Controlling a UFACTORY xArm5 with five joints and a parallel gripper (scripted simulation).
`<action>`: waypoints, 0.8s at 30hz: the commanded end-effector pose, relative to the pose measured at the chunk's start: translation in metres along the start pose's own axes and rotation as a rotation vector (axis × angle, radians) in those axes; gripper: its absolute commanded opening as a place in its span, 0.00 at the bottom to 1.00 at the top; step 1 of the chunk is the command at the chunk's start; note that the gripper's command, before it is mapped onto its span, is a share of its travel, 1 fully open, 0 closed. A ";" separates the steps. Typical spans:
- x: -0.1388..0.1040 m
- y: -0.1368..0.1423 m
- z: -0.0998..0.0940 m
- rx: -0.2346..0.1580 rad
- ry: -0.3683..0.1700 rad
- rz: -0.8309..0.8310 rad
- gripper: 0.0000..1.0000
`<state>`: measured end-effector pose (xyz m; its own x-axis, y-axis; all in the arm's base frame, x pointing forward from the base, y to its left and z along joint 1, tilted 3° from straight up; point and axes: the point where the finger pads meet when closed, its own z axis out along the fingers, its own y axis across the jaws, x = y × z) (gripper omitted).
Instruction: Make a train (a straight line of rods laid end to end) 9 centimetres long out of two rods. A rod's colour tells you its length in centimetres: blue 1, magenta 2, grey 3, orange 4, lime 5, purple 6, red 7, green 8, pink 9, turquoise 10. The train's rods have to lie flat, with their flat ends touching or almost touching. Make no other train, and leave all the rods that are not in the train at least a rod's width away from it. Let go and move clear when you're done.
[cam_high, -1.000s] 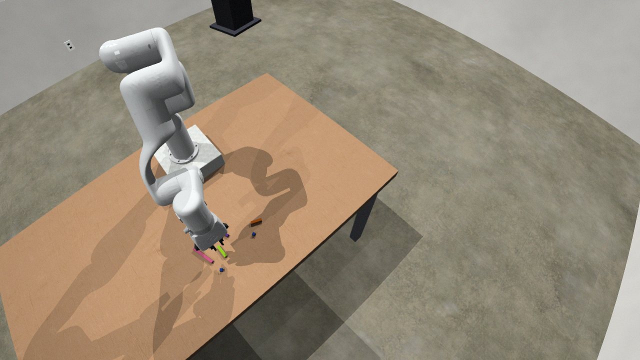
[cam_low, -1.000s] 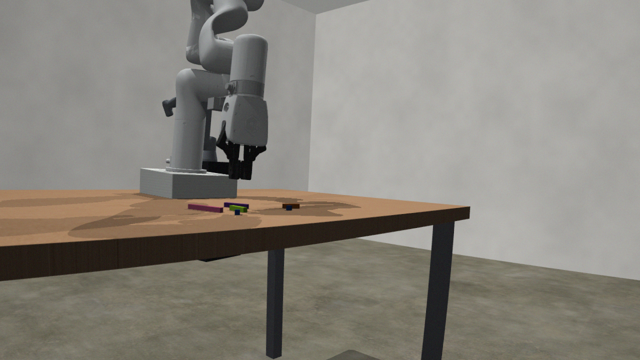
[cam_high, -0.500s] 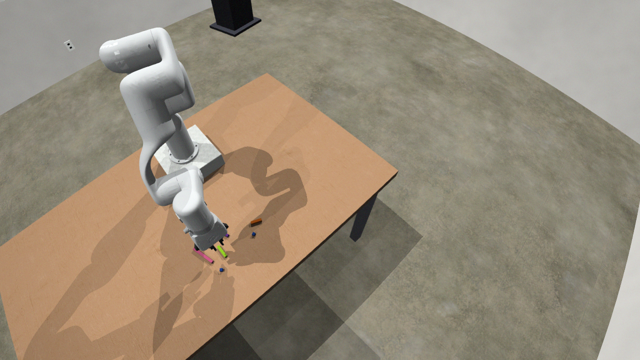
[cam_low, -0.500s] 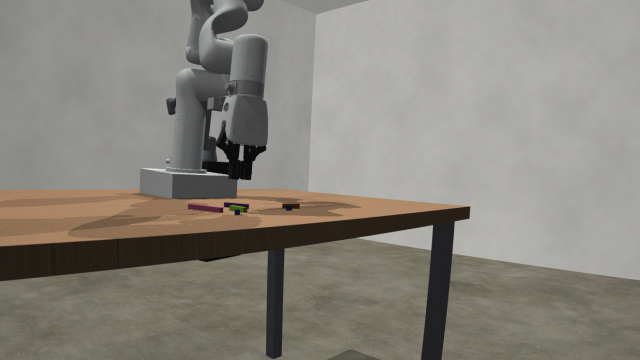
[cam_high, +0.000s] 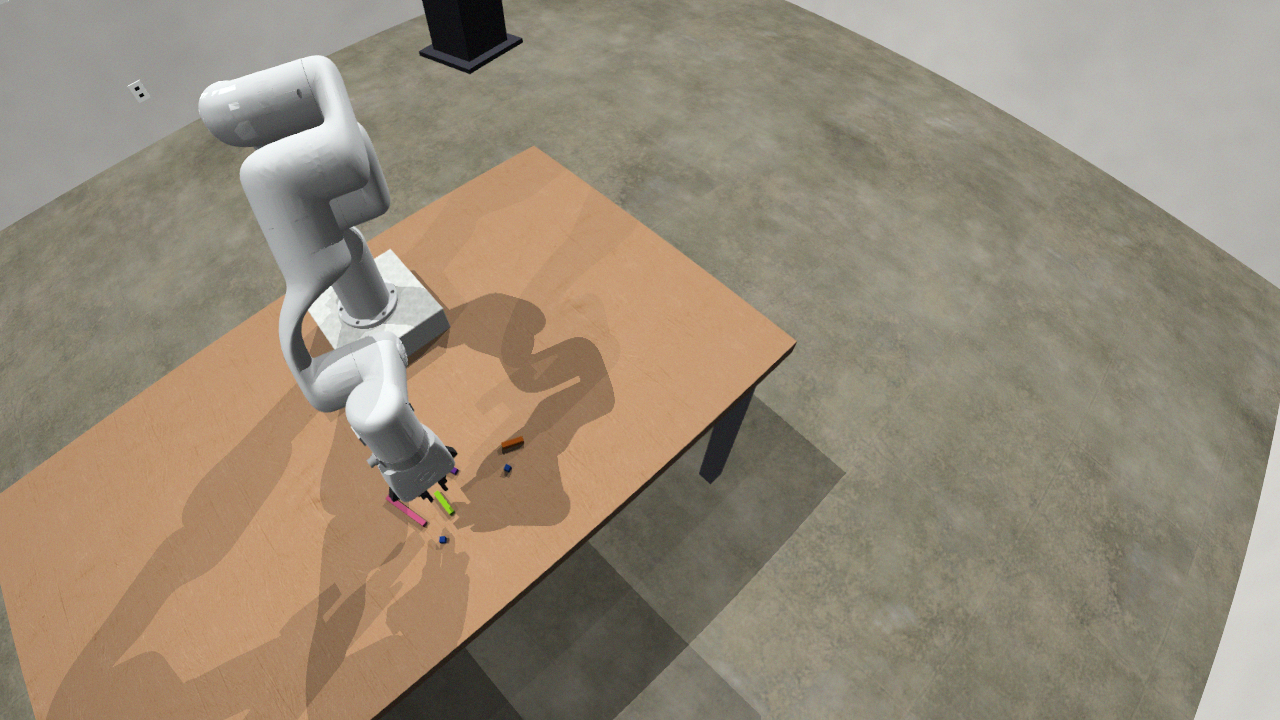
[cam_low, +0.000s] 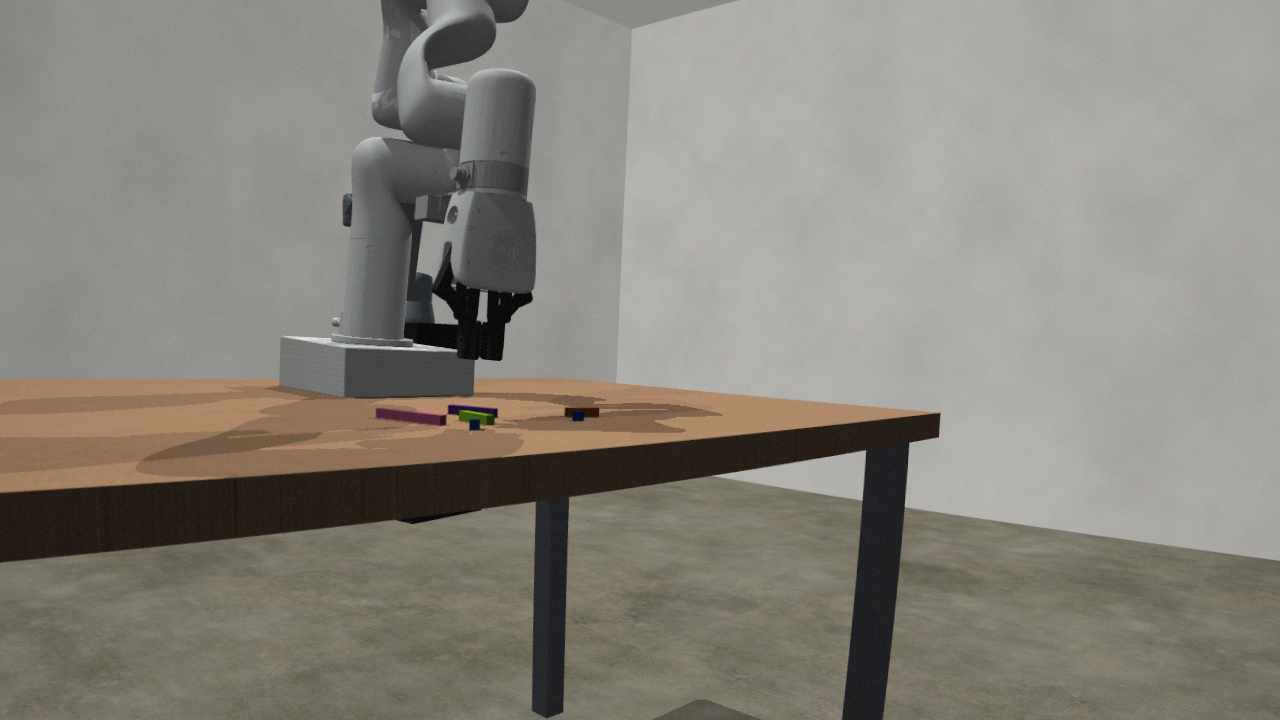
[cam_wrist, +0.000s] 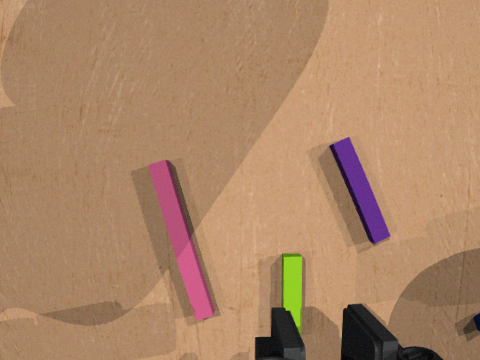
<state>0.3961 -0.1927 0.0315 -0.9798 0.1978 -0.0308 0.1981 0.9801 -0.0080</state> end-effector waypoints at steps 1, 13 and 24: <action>-0.001 0.000 0.001 0.001 -0.003 0.000 0.24; -0.002 0.001 0.011 0.001 -0.003 0.000 0.24; -0.002 0.001 0.028 0.001 -0.003 0.000 0.24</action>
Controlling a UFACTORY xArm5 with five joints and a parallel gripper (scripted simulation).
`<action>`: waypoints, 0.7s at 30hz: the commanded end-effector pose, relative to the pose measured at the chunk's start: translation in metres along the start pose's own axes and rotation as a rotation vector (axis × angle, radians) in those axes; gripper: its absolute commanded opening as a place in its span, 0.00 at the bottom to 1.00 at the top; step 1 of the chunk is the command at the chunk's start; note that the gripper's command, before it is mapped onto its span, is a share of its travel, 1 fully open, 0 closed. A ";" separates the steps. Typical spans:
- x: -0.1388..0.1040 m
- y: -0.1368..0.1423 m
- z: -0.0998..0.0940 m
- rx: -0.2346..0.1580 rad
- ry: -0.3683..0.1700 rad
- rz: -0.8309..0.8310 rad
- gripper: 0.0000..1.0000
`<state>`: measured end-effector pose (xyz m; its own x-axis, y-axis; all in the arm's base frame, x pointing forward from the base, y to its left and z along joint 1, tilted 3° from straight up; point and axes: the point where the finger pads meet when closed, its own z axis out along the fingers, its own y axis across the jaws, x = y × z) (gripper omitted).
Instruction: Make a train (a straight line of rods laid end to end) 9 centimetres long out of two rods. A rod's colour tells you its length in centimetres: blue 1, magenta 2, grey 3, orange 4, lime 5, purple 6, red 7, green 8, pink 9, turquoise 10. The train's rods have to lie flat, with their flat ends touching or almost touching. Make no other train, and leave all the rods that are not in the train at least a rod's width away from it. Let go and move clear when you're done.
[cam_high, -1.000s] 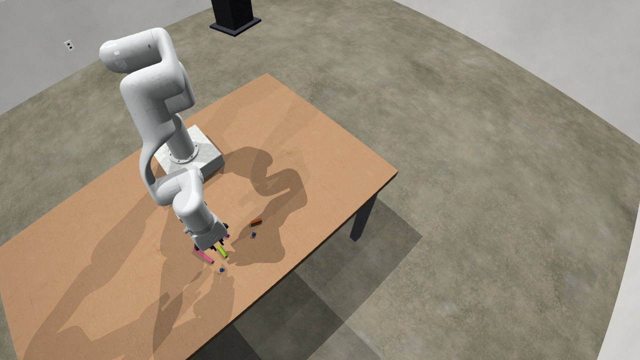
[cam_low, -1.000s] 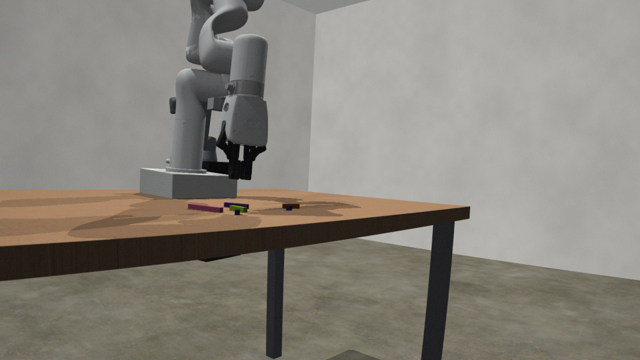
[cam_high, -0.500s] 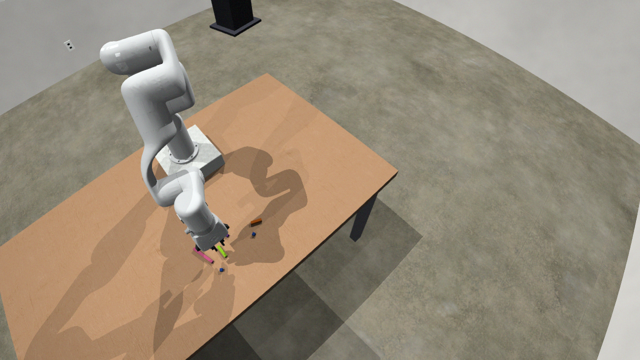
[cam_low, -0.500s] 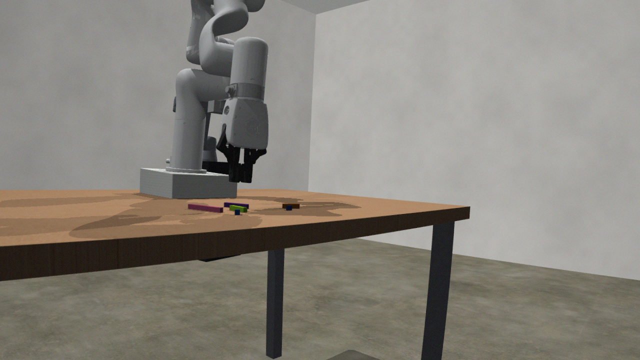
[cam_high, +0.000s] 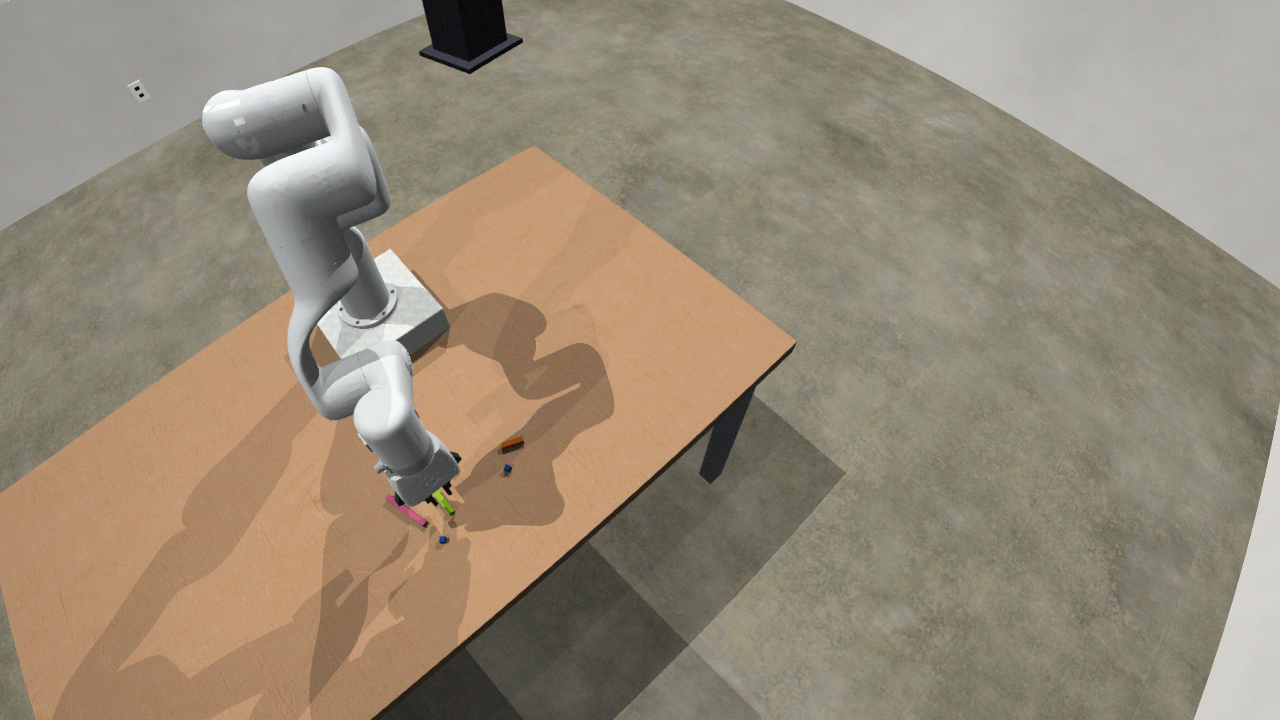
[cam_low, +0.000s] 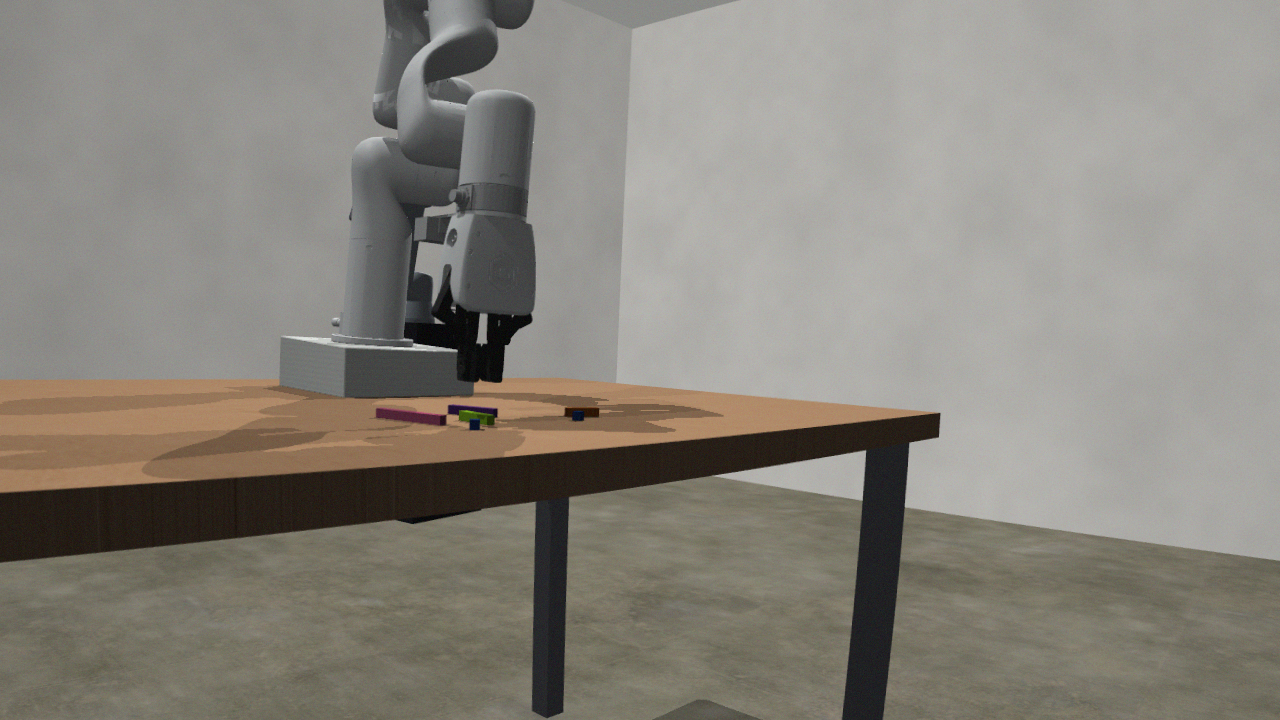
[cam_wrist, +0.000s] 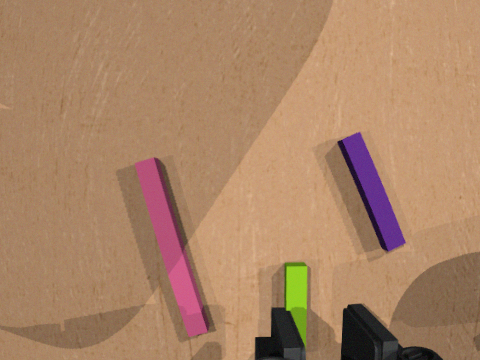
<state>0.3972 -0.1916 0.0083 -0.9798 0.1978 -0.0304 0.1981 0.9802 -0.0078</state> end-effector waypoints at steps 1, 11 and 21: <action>-0.002 -0.001 0.006 0.001 -0.004 0.000 0.24; -0.002 -0.001 0.017 0.001 -0.004 0.000 0.24; -0.002 -0.001 0.025 0.001 -0.004 0.000 0.24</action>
<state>0.3979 -0.1924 -0.0158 -0.9798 0.1978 -0.0305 0.1981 0.9802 -0.0079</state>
